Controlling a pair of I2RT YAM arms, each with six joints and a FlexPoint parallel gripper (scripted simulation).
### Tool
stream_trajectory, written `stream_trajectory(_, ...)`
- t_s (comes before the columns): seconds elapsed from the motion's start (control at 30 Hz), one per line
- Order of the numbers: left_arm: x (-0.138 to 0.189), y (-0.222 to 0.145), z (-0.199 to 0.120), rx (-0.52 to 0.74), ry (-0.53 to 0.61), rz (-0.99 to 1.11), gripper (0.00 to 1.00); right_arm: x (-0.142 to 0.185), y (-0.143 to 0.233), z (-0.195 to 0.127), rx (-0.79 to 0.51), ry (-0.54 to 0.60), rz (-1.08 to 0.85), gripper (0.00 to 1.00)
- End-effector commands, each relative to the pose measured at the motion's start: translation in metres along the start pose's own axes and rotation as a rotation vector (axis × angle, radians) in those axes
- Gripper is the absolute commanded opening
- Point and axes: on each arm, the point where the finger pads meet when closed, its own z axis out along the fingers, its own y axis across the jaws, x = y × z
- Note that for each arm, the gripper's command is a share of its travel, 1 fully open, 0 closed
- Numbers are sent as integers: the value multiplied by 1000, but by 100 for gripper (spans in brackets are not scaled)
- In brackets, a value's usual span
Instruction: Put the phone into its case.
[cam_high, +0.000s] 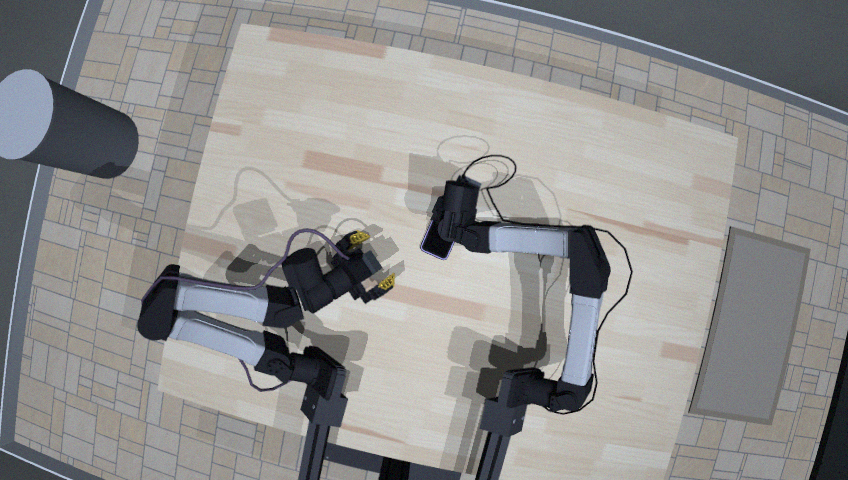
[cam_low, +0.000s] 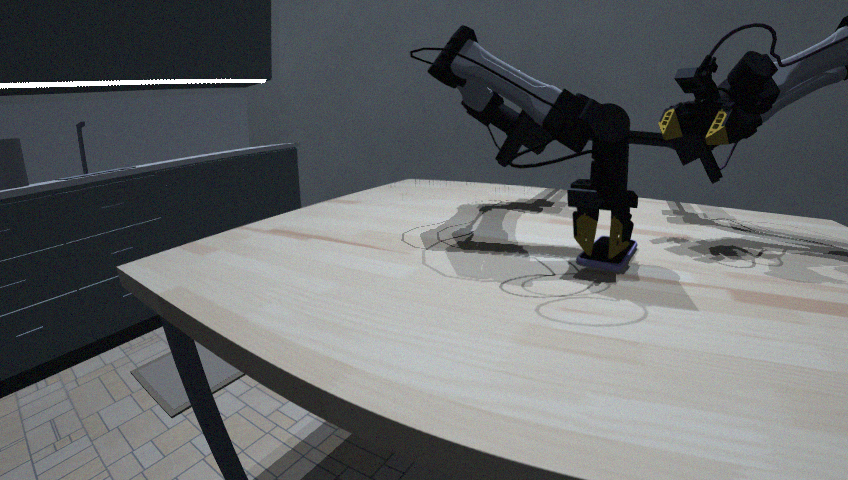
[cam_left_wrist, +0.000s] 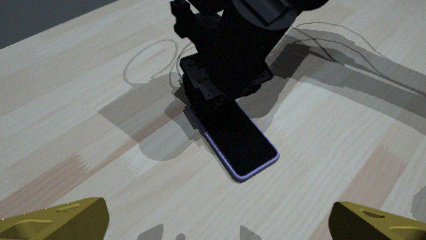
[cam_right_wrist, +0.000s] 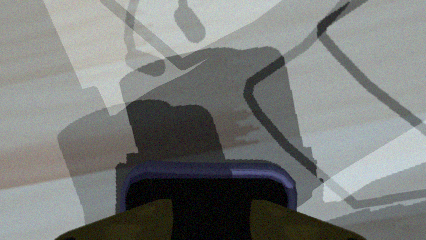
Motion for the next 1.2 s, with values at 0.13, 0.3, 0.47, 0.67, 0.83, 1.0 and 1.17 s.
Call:
stream_trajectory(0.13, -9, 7, 2, -14, -29, -2, 100, 30, -1, 36, -70, 92, -6, 36)
stream_trajectory(0.3, -9, 7, 2, -14, -29, -2, 100, 30, -1, 40, -84, 94, -2, 36)
stream_trajectory(0.47, -9, 7, 2, -14, -29, -2, 100, 35, -1, 46, -110, 105, -1, 36)
stream_trajectory(0.67, -9, 7, 2, -14, -29, -2, 100, 18, 5, 18, -25, 107, -13, 36)
stream_trajectory(0.83, -9, 7, 2, -14, -29, -2, 100, -1, 8, -13, 47, 65, -23, 36)
stream_trajectory(1.0, -9, 7, 2, -14, -29, -2, 100, -6, 7, -20, 64, 55, -24, 36)
stream_trajectory(1.17, -9, 7, 2, -14, -29, -2, 100, -5, 4, -15, 69, 69, -16, 36)
